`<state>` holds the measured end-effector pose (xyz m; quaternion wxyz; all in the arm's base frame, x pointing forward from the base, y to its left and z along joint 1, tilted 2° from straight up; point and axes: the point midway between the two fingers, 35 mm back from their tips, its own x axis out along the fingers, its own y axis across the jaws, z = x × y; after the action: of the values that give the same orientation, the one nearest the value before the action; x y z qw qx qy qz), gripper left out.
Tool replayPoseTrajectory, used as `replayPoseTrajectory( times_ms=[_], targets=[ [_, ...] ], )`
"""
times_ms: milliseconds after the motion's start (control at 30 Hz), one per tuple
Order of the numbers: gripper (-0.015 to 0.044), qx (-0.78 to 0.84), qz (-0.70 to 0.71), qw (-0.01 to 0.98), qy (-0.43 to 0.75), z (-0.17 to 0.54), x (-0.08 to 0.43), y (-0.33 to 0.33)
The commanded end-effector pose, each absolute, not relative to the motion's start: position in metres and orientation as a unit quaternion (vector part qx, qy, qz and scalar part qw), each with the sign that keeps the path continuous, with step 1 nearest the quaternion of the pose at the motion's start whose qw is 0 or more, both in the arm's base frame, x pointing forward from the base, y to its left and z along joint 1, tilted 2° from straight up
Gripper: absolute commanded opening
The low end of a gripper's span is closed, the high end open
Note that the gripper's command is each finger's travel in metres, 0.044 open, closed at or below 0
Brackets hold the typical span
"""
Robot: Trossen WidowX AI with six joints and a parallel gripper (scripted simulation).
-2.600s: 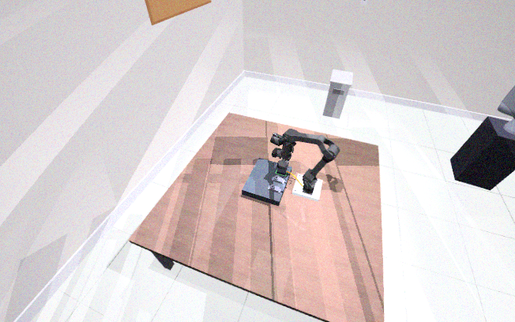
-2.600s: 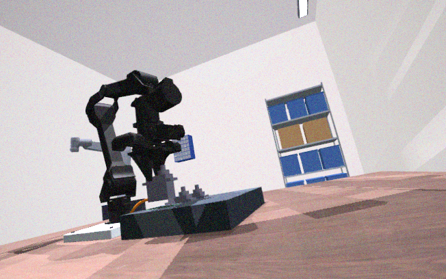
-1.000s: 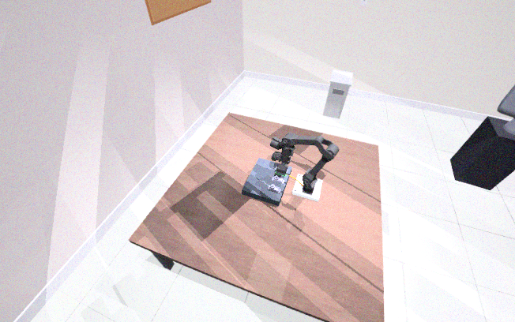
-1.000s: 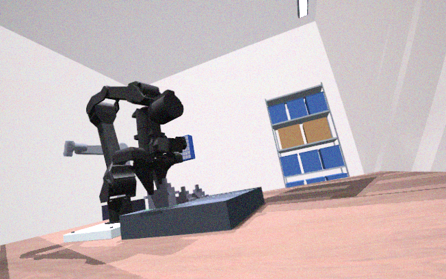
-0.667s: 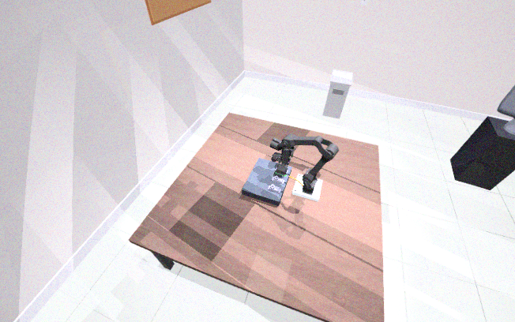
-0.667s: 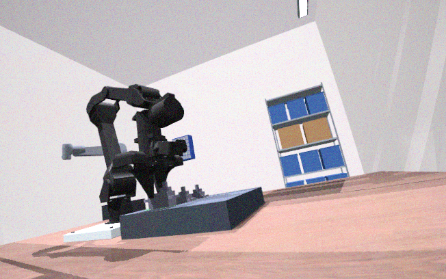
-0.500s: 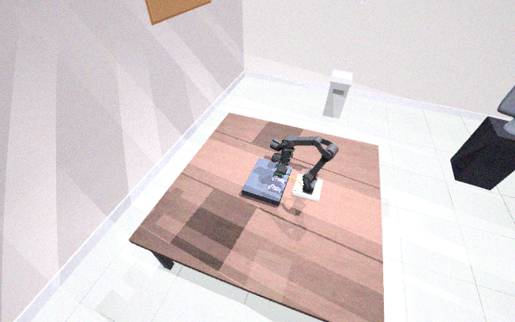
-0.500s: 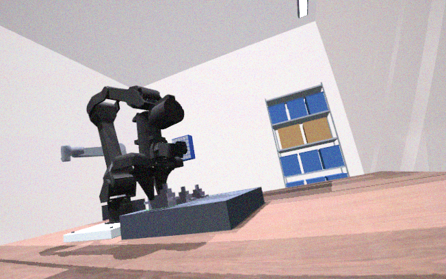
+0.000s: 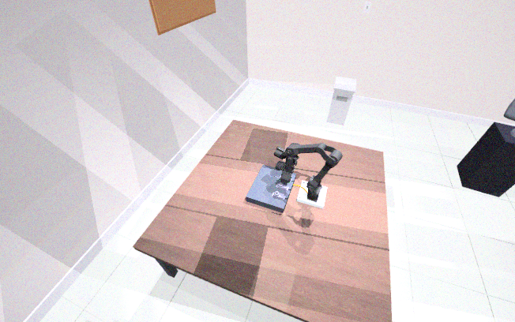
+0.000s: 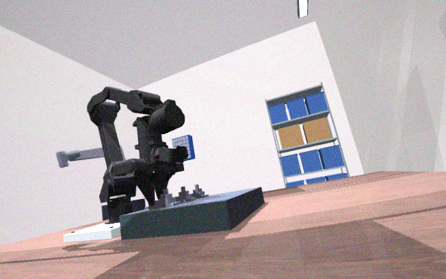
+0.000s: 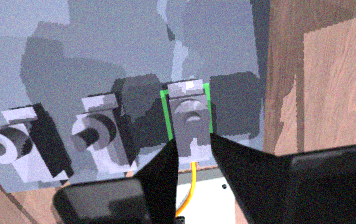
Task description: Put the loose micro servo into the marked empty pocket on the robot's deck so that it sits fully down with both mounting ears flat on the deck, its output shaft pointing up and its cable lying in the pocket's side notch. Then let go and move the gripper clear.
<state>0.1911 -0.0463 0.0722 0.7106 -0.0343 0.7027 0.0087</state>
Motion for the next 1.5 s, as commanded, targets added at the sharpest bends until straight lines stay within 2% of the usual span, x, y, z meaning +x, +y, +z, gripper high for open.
replayPoseTrajectory(
  times_ms=[0,200,667,1000,1200,1467],
  targets=[
    [0.0026,-0.036,0.01,0.711,0.702,0.071,0.191,-0.046],
    [0.0184,-0.036,0.01,0.711,0.702,0.072,0.191,-0.046],
    [0.0188,-0.036,0.01,0.711,0.702,0.107,0.19,-0.045],
    [0.044,-0.036,0.01,0.709,0.704,0.17,0.136,-0.046],
    [0.044,-0.036,0.01,0.711,0.702,0.171,0.136,-0.046],
    [0.044,-0.049,-0.001,0.748,0.662,0.207,0.141,-0.045]
  ],
)
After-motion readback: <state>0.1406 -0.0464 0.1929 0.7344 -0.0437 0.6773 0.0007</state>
